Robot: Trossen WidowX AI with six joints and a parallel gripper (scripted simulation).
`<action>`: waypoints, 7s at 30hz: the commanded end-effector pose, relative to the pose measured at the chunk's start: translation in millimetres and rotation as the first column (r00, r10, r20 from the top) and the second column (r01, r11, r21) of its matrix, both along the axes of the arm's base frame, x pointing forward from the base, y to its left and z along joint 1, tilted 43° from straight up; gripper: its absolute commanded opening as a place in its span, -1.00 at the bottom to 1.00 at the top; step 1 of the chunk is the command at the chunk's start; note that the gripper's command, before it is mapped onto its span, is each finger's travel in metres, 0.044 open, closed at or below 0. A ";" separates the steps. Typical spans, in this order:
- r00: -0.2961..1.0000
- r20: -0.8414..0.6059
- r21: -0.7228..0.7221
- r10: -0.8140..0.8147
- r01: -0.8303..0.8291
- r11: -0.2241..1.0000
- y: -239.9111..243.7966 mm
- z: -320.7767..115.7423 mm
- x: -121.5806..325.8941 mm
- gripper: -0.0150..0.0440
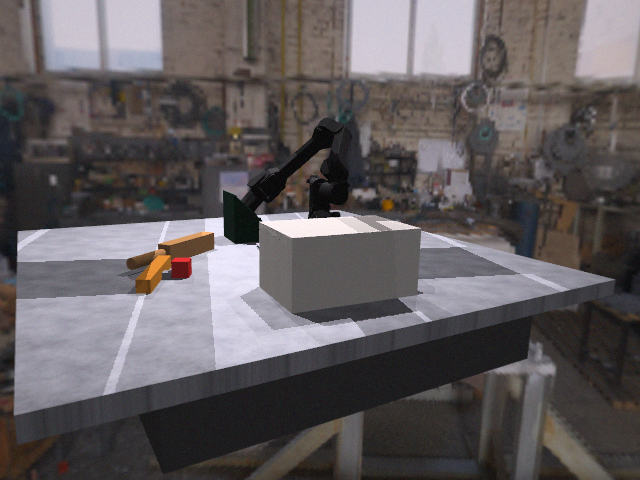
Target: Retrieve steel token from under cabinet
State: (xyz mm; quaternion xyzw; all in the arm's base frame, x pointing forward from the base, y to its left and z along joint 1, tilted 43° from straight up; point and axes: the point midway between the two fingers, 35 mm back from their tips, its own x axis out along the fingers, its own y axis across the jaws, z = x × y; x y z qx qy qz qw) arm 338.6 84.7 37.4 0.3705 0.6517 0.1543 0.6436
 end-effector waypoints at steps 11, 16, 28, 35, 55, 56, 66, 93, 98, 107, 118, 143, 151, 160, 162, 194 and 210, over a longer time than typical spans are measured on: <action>1.000 -0.009 0.001 -0.002 0.002 1.000 6.3 2.1 -18.1 -0.49; 1.000 -0.009 0.001 -0.002 0.002 1.000 8.2 3.1 -23.7 -0.49; 1.000 -0.010 0.002 -0.002 0.002 1.000 12.9 5.5 -37.1 -0.49; 1.000 -0.011 0.002 -0.002 0.002 1.000 15.8 7.0 -45.3 -0.49; 1.000 -0.012 0.002 -0.002 0.002 1.000 23.9 11.4 -68.0 -0.49; 1.000 -0.012 0.002 -0.002 0.002 1.000 24.3 11.7 -69.1 -0.49; 1.000 -0.013 0.003 -0.002 0.002 1.000 28.2 13.9 -79.8 -0.49; 0.999 -0.029 0.005 -0.023 0.024 1.000 35.3 20.7 -91.4 -0.49; 0.998 -0.052 0.007 -0.047 0.047 0.999 36.6 22.4 -91.1 -0.49; 0.995 -0.073 0.010 -0.067 0.068 0.998 44.1 31.8 -89.4 -0.49; 0.993 -0.086 0.011 -0.079 0.080 0.997 54.6 43.5 -87.2 -0.49; 0.992 -0.097 0.008 -0.085 0.086 0.996 62.0 49.2 -87.3 0.19; 0.992 -0.092 0.013 -0.085 0.087 0.996 62.2 49.0 -86.9 0.42; 0.992 -0.093 0.013 -0.086 0.088 0.996 63.6 47.5 -87.7 0.42; 0.992 -0.094 0.014 -0.087 0.088 0.996 64.7 46.6 -88.5 0.42; 0.993 -0.087 0.012 -0.082 0.083 0.996 58.8 45.8 -74.5 -0.49; 0.993 -0.086 0.011 -0.081 0.082 0.997 52.2 41.8 -57.1 -0.49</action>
